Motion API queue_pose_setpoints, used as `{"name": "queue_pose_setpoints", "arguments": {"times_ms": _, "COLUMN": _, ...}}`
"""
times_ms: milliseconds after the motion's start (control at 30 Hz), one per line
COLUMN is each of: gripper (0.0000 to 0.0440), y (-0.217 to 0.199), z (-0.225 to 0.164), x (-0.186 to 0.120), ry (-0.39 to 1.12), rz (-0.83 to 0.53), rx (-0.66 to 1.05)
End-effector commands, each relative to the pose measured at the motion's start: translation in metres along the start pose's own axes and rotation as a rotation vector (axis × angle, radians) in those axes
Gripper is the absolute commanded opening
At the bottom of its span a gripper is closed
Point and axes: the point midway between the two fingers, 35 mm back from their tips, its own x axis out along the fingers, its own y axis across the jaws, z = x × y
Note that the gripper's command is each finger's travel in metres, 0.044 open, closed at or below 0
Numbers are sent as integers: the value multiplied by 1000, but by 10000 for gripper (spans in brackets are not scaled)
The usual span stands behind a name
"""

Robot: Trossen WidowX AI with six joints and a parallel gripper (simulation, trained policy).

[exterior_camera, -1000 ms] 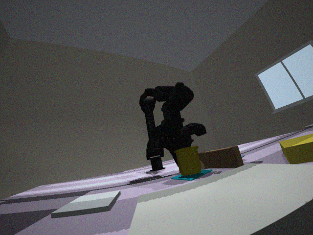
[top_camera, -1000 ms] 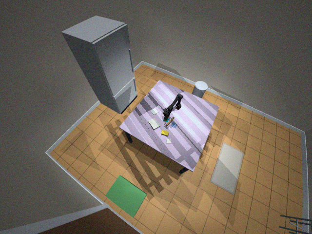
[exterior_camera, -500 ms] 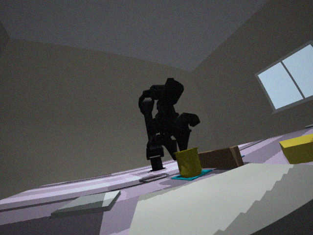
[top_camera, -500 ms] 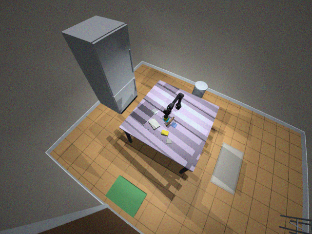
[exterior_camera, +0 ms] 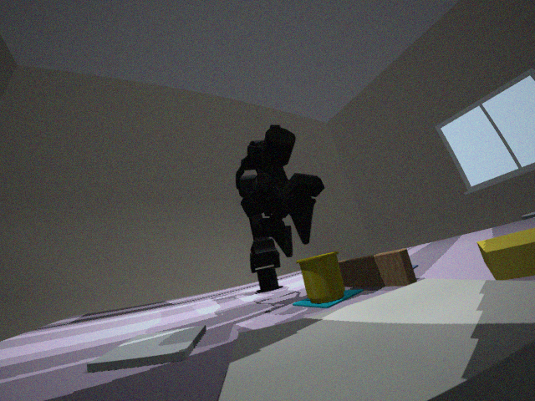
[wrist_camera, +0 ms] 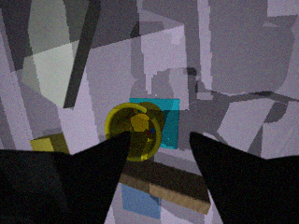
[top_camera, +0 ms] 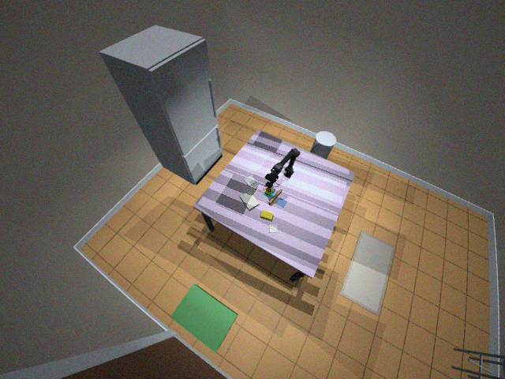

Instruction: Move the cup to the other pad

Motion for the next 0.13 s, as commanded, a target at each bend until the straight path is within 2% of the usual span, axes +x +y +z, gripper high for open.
{"name": "queue_pose_setpoints", "arguments": {"times_ms": 0, "gripper": 304, "y": 3, "z": 3, "x": -12, "ry": -4, "rz": 30, "rx": 13}}
{"name": "queue_pose_setpoints", "arguments": {"times_ms": 100, "gripper": 365, "y": 4, "z": 7, "x": -20, "ry": -6, "rz": 42, "rx": 28}}
